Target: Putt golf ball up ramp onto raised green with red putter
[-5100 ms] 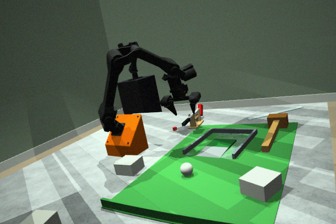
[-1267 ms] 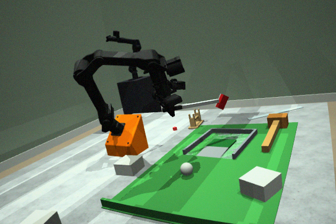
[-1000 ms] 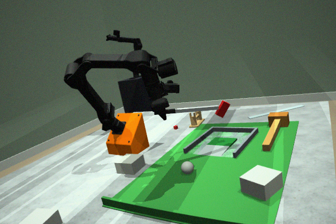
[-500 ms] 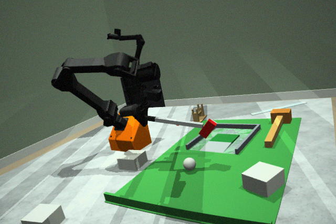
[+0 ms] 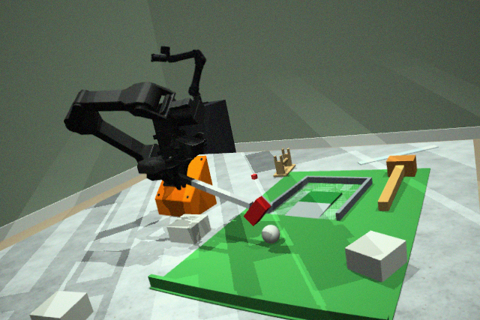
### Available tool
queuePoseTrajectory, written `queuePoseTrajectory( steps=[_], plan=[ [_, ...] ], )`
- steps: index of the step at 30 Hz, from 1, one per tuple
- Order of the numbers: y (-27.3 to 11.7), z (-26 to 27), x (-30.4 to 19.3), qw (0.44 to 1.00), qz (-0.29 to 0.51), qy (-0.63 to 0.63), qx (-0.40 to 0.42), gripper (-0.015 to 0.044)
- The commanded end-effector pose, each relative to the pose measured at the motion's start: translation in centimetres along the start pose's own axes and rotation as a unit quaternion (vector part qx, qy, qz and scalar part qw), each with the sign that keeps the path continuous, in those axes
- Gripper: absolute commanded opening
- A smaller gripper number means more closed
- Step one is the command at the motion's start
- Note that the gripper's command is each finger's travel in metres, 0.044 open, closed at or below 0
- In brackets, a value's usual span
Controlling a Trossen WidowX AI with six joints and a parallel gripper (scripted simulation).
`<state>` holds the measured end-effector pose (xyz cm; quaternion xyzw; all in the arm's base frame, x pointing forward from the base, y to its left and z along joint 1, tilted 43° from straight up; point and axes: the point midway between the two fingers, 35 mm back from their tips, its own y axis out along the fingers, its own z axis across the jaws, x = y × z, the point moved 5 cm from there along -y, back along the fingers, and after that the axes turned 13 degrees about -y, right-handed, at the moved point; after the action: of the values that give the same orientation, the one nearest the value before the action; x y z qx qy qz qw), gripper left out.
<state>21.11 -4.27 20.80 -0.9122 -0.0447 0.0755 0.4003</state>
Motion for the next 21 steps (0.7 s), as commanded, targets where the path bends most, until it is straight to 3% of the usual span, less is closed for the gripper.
queuePoseTrajectory(
  steps=[1,9,21],
  plan=[
    [0.6,-0.1,-0.2,1.000,0.001,0.005,-0.004,0.0000],
    [3.7,-0.1,-0.3,1.000,0.001,0.006,-0.005,0.0000],
    [5.1,-0.1,-0.3,1.000,0.001,0.006,-0.005,0.0000]
  ],
)
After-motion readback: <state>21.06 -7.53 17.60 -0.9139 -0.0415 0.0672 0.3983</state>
